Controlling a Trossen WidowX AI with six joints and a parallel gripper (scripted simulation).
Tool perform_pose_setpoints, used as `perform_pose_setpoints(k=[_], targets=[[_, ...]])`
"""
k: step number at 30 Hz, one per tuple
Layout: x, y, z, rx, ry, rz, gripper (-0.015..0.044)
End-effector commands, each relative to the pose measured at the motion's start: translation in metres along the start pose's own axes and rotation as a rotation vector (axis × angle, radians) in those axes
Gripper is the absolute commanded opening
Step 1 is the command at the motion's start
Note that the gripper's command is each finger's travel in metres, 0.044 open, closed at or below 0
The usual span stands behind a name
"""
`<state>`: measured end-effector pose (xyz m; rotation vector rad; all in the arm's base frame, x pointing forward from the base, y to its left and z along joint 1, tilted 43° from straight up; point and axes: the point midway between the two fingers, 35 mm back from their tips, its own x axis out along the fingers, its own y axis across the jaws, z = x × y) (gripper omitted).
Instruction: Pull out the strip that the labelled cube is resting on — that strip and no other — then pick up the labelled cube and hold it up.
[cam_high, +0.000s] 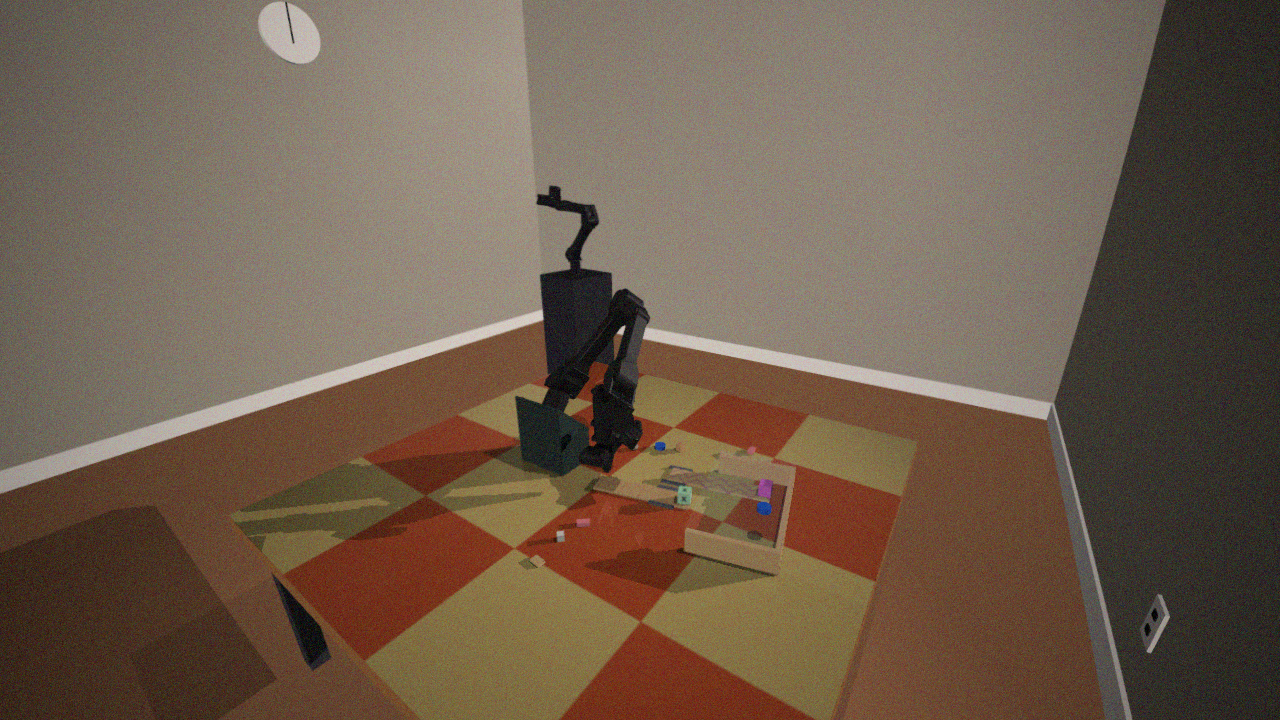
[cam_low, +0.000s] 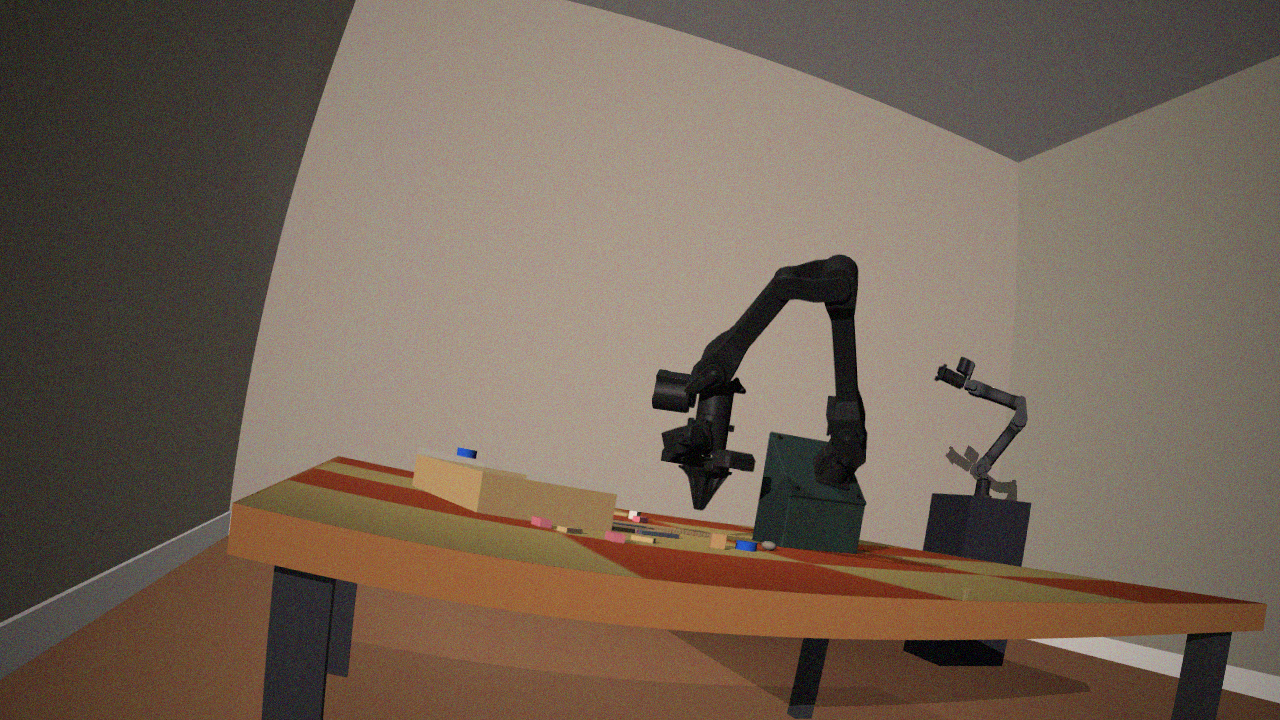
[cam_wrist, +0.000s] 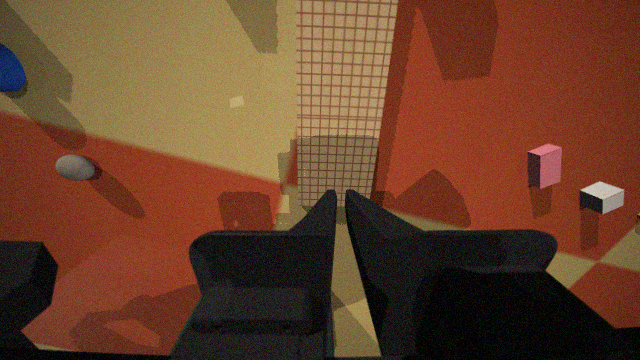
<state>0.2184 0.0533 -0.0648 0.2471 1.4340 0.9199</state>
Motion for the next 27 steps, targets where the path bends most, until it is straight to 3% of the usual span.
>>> perform_pose_setpoints(k=[1,14,27], targets=[[-0.002,-0.001,0.017,-0.121,-0.002,-0.006,0.0105],[-0.007,0.002,0.062,-0.133,-0.004,-0.006,0.044],[-0.014,0.003,0.109,-0.134,-0.006,-0.006,0.044]])
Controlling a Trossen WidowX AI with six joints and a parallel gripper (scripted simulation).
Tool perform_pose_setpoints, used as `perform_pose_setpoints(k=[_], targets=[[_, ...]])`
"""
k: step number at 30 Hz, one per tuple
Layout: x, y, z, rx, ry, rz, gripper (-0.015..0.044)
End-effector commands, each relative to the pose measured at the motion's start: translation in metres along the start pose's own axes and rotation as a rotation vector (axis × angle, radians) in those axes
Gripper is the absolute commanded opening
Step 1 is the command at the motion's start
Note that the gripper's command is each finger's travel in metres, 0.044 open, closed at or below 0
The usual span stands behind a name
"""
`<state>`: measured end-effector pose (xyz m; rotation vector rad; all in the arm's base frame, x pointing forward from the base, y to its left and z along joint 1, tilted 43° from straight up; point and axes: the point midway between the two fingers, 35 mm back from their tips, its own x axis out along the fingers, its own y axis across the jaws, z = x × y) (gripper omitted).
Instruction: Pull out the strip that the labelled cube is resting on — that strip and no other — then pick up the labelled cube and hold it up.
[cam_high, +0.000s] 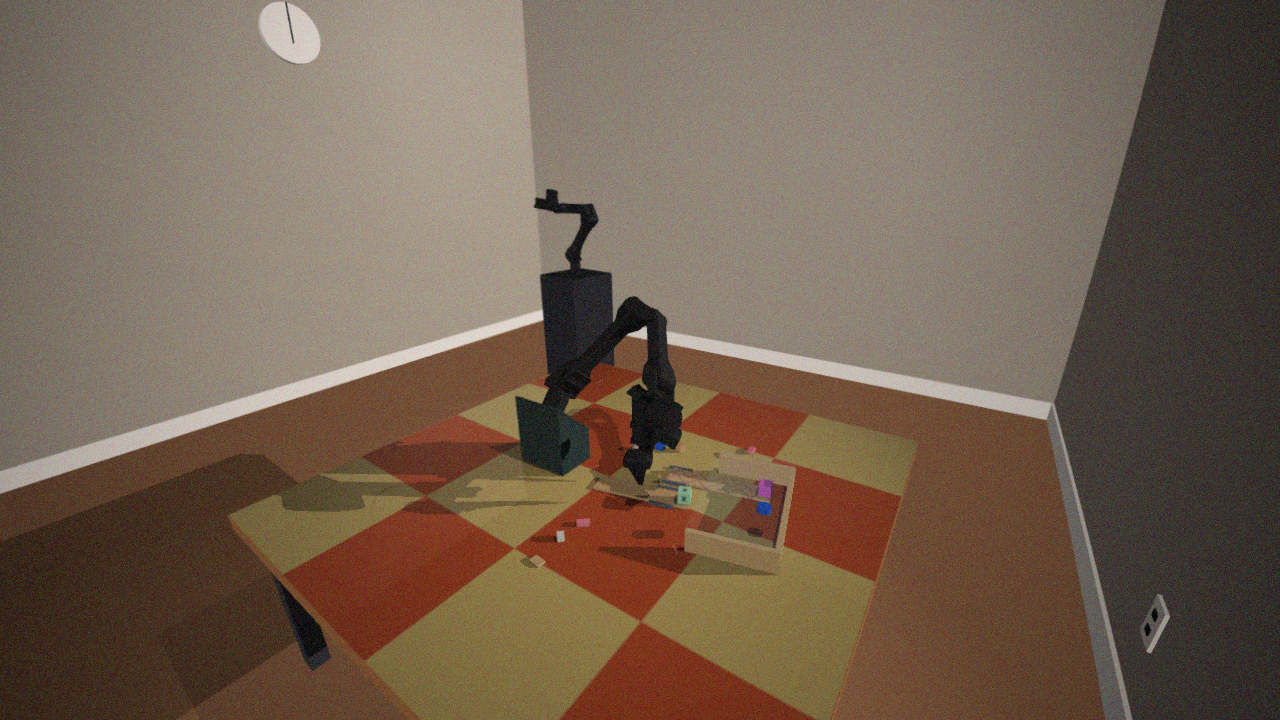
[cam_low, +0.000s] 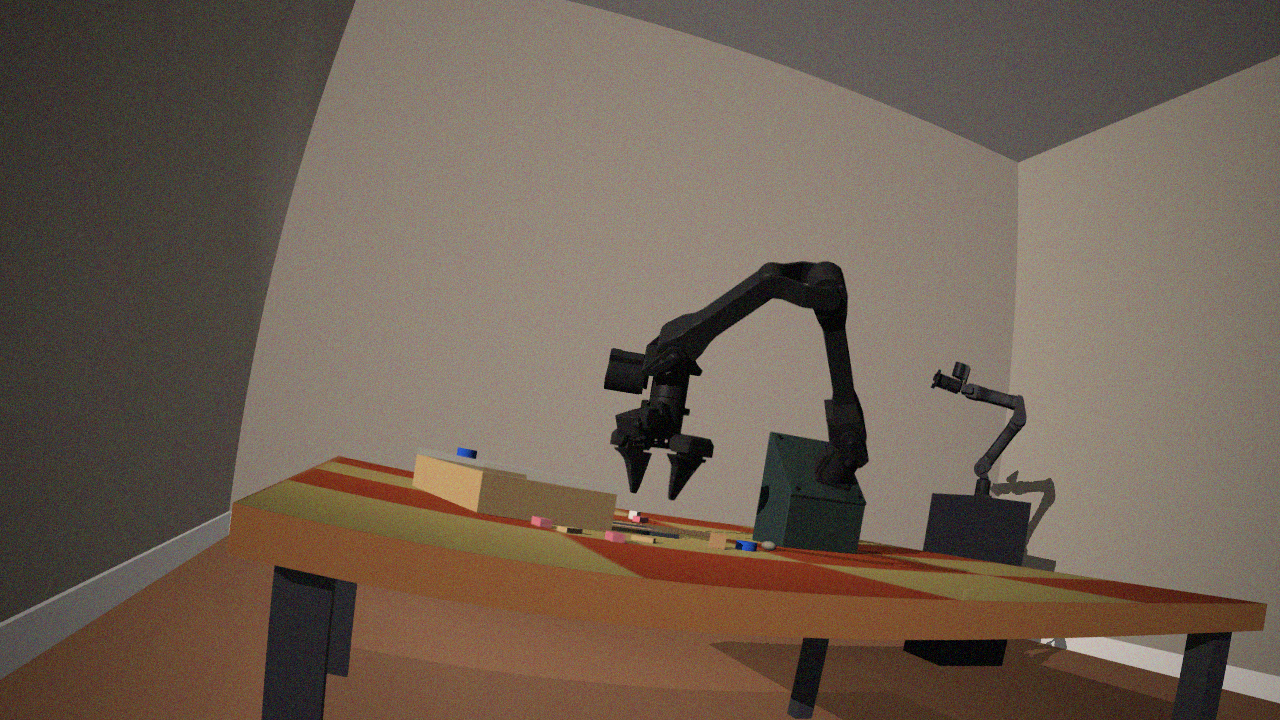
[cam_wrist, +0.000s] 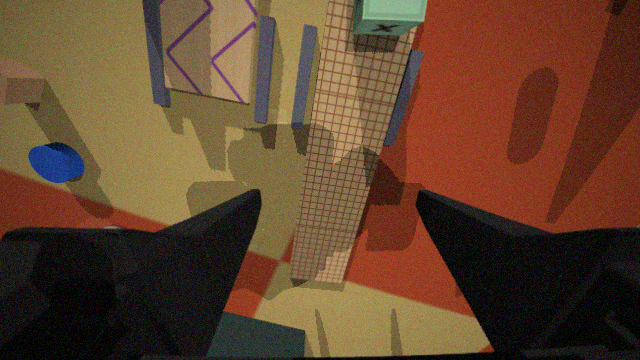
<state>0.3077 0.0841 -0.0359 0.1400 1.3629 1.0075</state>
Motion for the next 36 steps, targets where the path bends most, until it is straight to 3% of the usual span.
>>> perform_pose_setpoints(k=[1,26,33,36], targets=[[-0.002,-0.003,0.015,0.003,-0.004,0.001,0.044],[-0.014,-0.022,0.102,0.0,-0.008,0.0,0.044],[-0.005,-0.022,0.102,0.0,-0.008,0.0,0.0256],[0.0,-0.023,0.102,0.0,-0.008,0.0,0.025]])
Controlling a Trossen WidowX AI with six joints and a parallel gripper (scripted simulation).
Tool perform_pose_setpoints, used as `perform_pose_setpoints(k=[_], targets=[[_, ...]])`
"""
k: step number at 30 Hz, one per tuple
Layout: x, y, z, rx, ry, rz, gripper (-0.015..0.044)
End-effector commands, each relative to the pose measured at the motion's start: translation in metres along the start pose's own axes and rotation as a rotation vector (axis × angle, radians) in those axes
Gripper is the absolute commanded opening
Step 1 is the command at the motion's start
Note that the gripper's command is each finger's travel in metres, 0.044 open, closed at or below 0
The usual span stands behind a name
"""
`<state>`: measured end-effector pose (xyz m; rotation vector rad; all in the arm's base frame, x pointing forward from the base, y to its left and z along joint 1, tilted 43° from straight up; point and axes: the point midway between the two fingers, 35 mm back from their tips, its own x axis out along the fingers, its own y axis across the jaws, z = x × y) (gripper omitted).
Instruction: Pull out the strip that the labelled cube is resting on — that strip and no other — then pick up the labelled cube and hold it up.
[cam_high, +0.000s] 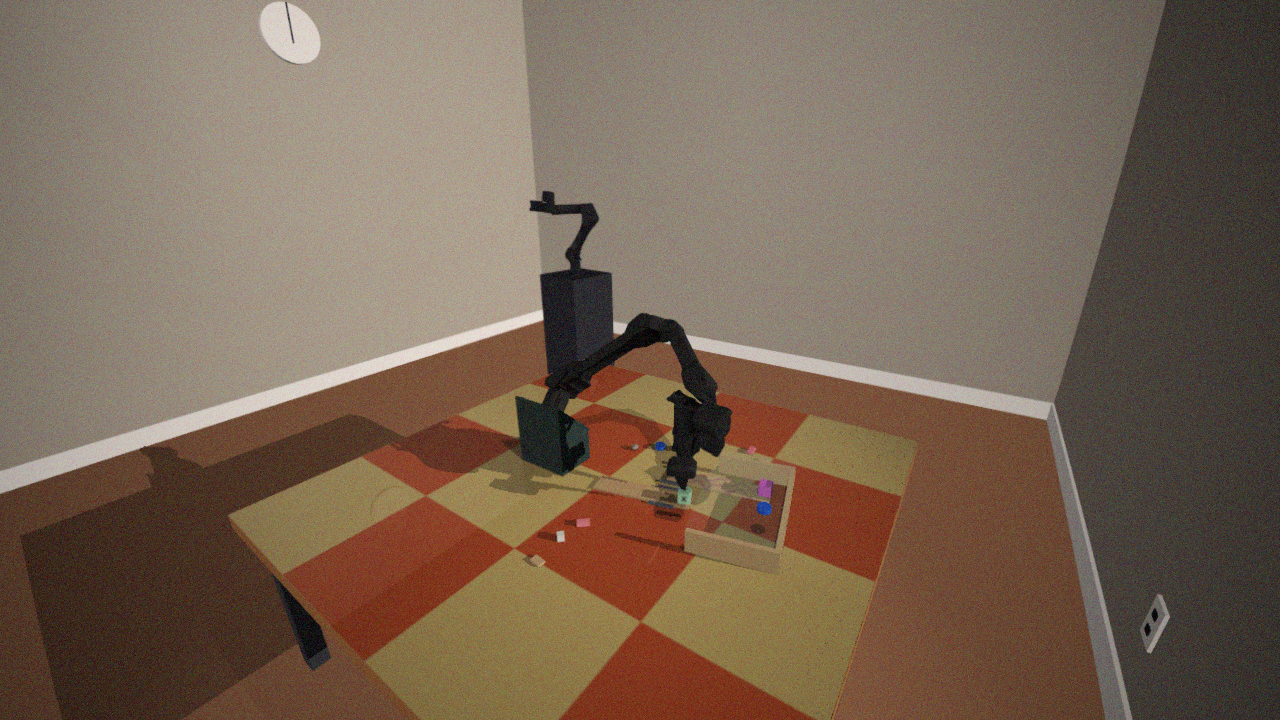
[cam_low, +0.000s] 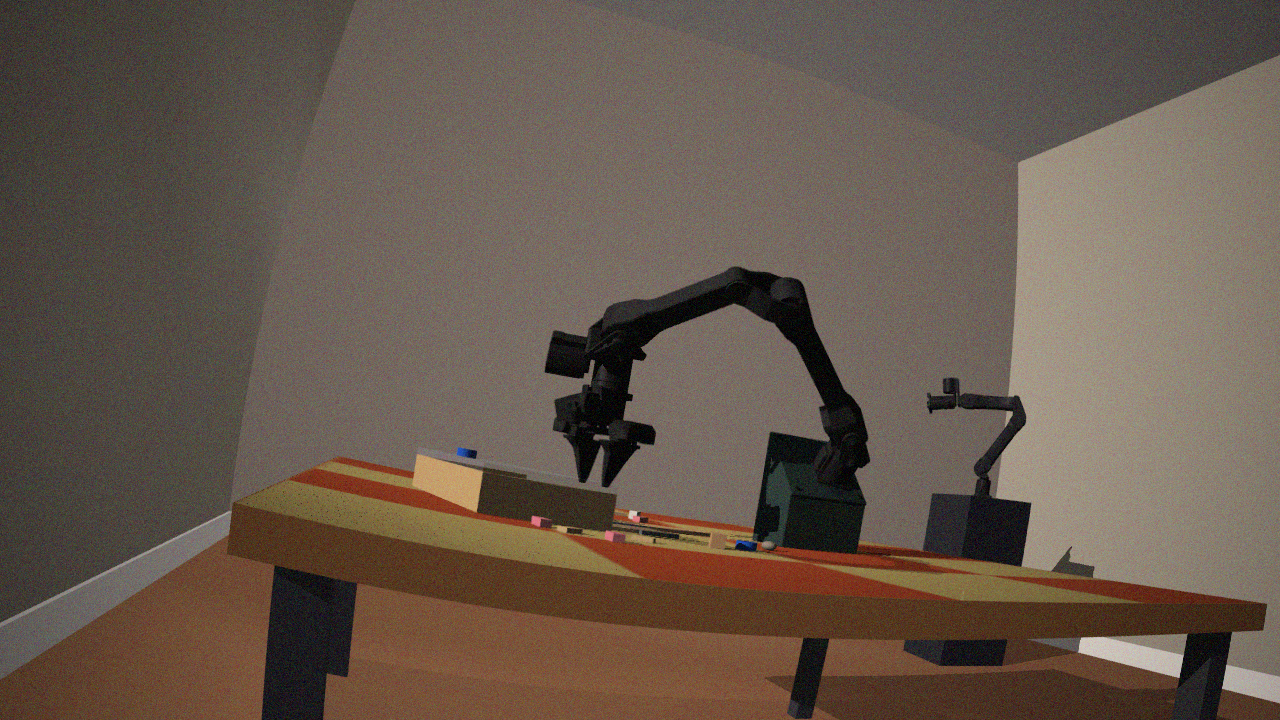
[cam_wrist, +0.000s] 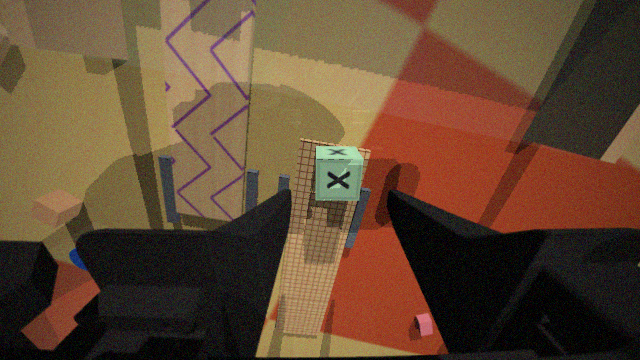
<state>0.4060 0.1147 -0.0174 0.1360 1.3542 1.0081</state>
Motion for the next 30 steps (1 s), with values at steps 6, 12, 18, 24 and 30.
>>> perform_pose_setpoints(k=[6,12,18,24,30], targets=[[0.015,-0.002,0.0,0.006,-0.002,0.003,0.025],[0.025,-0.002,0.001,0.006,-0.002,0.004,0.025],[0.034,-0.002,0.001,0.006,-0.002,0.004,0.025],[0.044,-0.001,0.001,0.006,-0.003,0.005,0.025],[0.046,-0.001,0.0,0.006,-0.003,0.005,0.025]])
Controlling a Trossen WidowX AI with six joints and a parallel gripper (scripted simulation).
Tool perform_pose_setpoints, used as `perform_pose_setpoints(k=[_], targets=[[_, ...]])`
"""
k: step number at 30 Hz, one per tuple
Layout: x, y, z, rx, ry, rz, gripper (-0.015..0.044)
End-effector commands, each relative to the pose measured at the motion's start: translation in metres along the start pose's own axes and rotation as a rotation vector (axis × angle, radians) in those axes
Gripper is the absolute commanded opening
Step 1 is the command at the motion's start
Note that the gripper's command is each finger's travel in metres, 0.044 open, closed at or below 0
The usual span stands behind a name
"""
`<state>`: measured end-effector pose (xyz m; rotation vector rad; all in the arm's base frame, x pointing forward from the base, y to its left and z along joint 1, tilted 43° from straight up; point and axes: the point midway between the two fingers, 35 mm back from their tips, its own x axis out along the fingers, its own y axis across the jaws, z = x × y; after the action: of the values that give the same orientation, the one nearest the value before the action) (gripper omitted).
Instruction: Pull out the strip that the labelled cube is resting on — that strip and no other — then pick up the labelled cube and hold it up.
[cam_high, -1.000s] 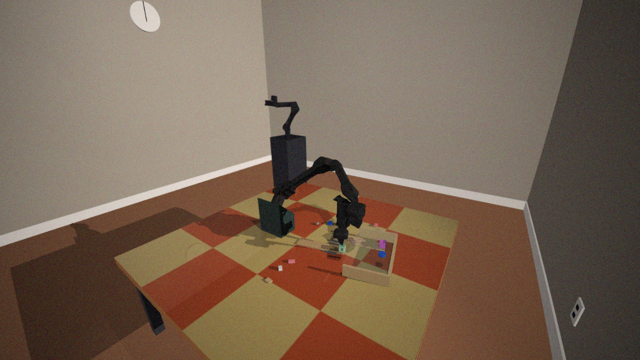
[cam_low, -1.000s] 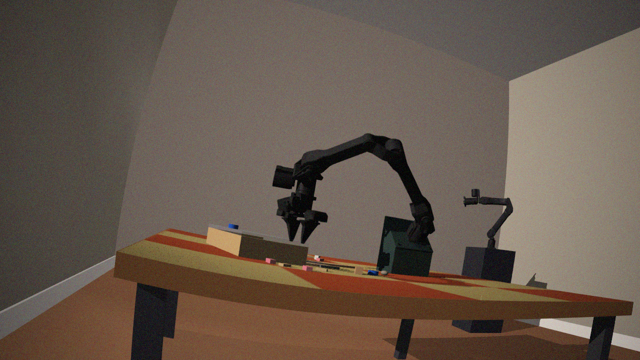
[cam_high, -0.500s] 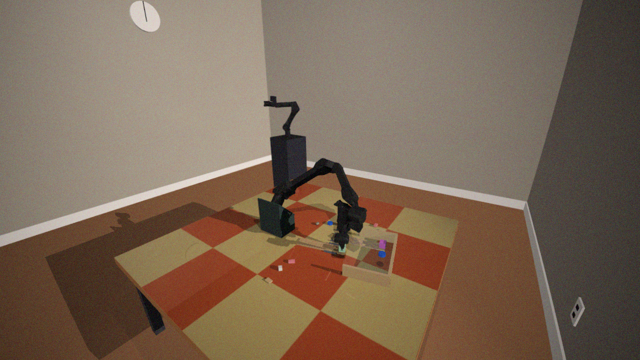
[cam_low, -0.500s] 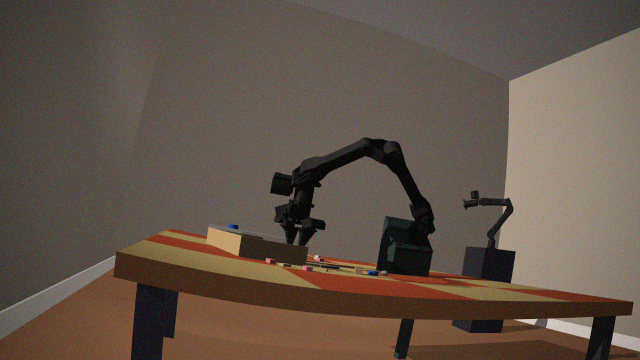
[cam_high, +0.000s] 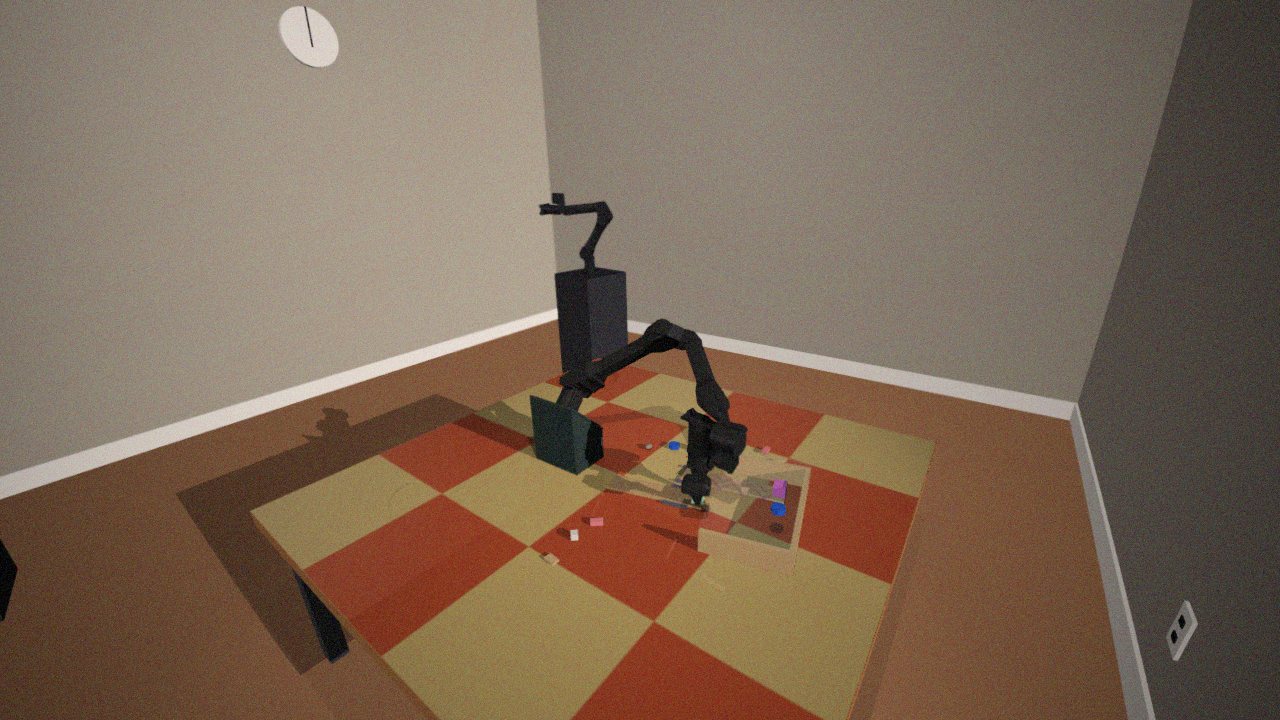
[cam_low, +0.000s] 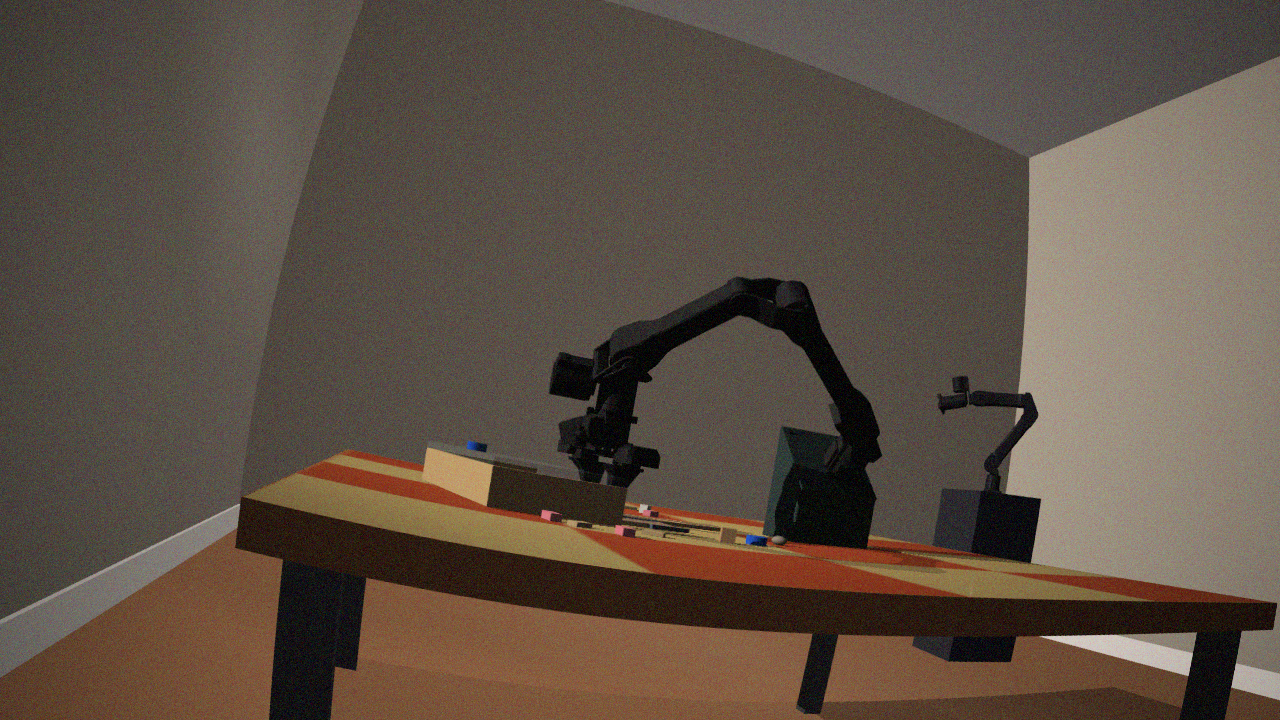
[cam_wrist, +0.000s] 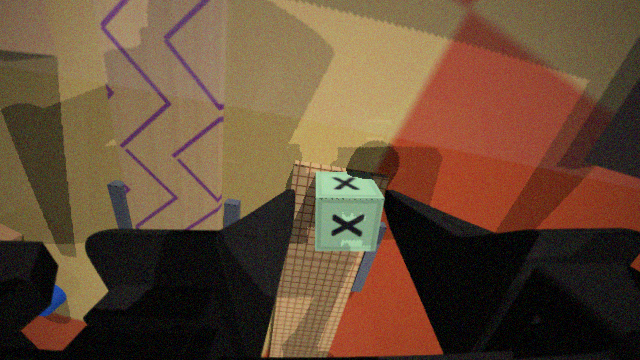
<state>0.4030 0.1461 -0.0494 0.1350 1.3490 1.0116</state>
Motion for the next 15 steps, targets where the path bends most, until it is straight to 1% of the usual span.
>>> perform_pose_setpoints(k=[1,5,11,15], targets=[[0.0016,-0.0015,-0.0025,0.011,0.0,0.004,0.025],[0.0004,-0.0003,-0.0004,0.001,0.0,0.0,0.0145],[0.0004,-0.0003,-0.0004,0.001,0.0,0.0,0.0105],[-0.0017,0.0004,-0.0025,0.002,0.001,0.0,0.0]])
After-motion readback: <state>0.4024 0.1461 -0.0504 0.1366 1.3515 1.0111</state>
